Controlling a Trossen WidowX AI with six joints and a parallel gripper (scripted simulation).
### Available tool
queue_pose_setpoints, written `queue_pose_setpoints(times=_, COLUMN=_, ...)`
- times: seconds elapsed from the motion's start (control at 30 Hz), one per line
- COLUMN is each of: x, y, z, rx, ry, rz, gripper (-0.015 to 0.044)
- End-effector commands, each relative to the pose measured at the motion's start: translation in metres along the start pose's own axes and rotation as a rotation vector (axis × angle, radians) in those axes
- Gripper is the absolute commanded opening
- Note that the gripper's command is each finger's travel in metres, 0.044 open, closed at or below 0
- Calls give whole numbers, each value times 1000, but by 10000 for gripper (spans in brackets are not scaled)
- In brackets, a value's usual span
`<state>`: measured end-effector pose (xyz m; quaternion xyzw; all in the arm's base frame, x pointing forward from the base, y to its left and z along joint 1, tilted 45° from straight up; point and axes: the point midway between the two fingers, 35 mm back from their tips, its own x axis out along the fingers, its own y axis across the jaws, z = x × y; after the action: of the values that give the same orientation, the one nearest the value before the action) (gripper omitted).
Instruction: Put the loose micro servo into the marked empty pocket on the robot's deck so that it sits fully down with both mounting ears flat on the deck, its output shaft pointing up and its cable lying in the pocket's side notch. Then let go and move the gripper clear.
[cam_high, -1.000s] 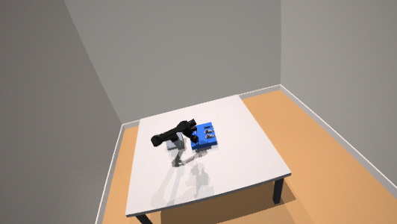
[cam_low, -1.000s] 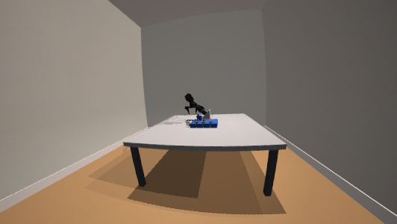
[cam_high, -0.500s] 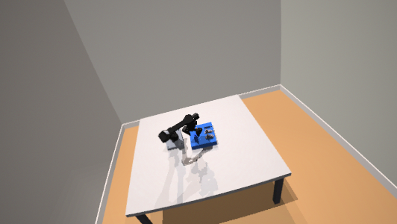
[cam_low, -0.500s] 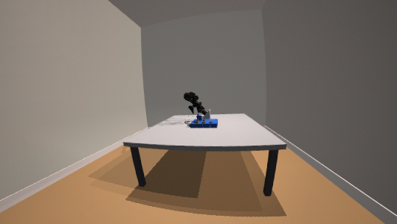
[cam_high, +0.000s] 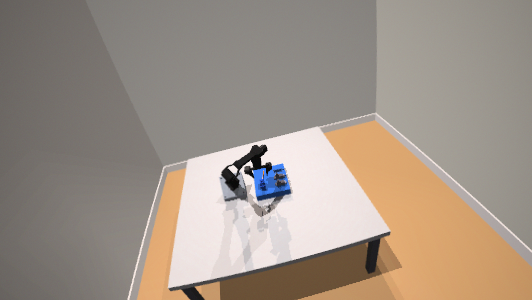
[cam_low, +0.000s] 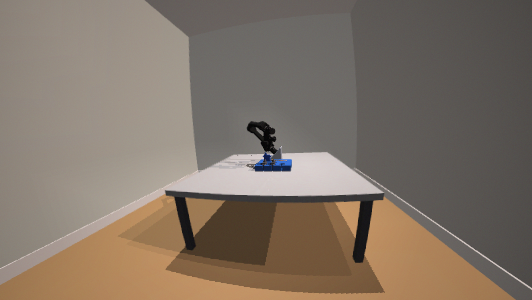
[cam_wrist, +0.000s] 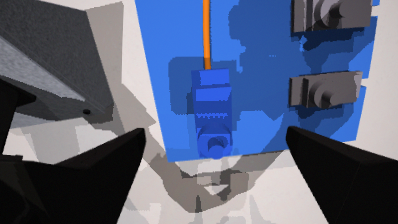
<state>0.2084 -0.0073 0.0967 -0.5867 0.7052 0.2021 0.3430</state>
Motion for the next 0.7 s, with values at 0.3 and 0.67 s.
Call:
queue_pose_setpoints(times=0.3, x=21, y=0, z=7, rx=-63, ry=11, rz=10, gripper=440)
queue_pose_setpoints(times=0.67, x=32, y=0, z=7, rx=-63, ry=11, rz=10, gripper=440)
